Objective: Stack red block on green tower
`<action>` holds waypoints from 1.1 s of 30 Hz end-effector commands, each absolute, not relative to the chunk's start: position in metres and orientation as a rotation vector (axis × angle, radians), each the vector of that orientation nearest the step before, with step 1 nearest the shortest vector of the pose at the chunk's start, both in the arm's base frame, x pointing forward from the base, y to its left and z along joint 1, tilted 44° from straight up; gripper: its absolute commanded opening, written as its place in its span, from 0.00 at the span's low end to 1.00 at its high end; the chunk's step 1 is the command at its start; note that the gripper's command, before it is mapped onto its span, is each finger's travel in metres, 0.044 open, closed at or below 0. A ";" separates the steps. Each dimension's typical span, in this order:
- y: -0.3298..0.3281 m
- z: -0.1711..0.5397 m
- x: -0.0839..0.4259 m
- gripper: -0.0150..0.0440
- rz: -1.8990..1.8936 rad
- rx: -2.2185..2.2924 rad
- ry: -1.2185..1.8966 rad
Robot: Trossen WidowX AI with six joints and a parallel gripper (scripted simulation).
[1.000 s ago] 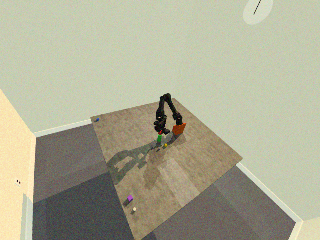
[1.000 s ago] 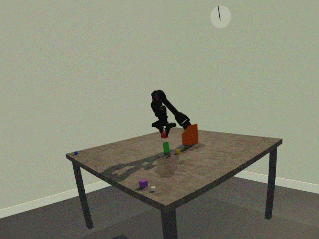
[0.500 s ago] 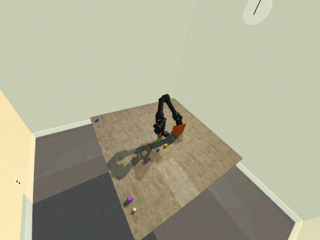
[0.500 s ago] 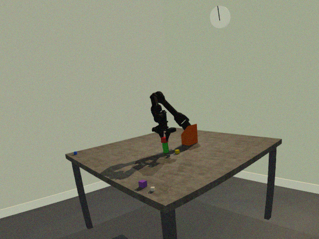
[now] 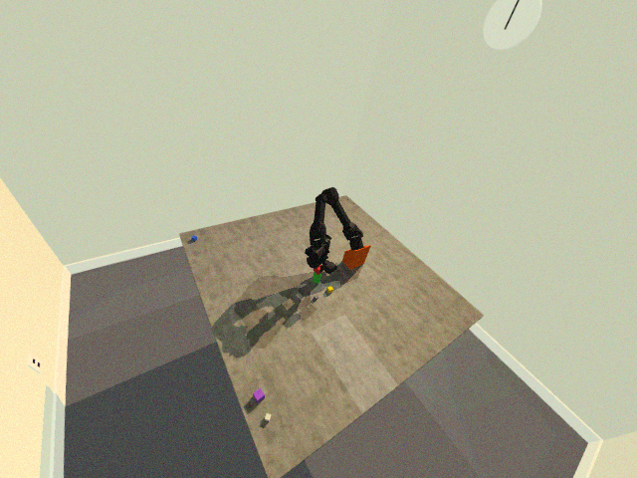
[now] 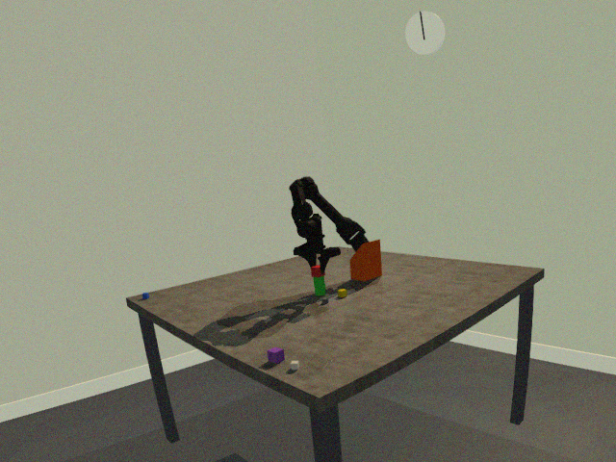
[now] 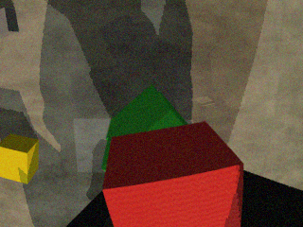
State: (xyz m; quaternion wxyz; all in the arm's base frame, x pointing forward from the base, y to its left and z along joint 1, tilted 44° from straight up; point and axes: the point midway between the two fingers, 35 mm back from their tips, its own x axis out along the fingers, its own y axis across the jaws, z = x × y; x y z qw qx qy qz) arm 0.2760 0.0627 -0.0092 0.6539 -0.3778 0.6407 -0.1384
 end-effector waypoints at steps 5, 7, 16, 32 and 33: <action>0.062 -0.010 0.277 0.25 -0.312 -0.865 1.452; 0.062 -0.010 0.277 0.25 -0.312 -0.865 1.452; 0.066 -0.006 0.276 0.25 -0.312 -0.865 1.452; 0.062 -0.009 0.276 0.97 -0.314 -0.860 1.455; 0.062 -0.009 0.276 1.00 -0.314 -0.860 1.455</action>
